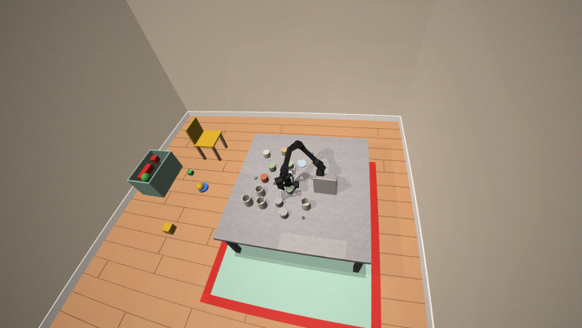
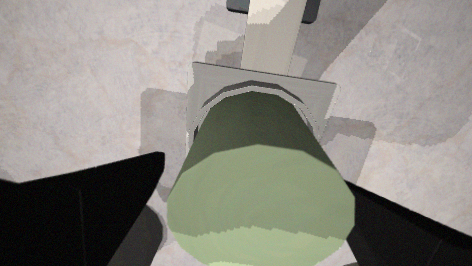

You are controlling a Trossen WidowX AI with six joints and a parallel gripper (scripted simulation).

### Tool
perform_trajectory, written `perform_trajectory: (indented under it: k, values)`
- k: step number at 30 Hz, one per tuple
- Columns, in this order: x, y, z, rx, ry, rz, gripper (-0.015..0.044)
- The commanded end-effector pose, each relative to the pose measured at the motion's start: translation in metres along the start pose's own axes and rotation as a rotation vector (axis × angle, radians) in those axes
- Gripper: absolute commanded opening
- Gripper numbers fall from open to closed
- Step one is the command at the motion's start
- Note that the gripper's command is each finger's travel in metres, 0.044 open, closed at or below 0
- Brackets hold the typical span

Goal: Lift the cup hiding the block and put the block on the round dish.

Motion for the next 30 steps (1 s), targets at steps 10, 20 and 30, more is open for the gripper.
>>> perform_trajectory:
  k: [10, 20, 30]
  values:
    - [0.0016, -0.0032, -0.0121, -0.007, -0.007, 0.005, 0.0368]
    - [0.0016, -0.0032, -0.0119, -0.007, -0.007, 0.005, 0.0262]
    - [0.0005, -0.0010, -0.0024, -0.007, -0.005, 0.006, 0.0000]
Point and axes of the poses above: the point midway between the two fingers, 35 mm back from their tips, its own z axis back along the fingers, its own y axis across the jaws, x = y × z, the point moved 5 cm from there along z, back along the fingers, and after that the axes turned 4 degrees about -z, right-handed, at the moved point
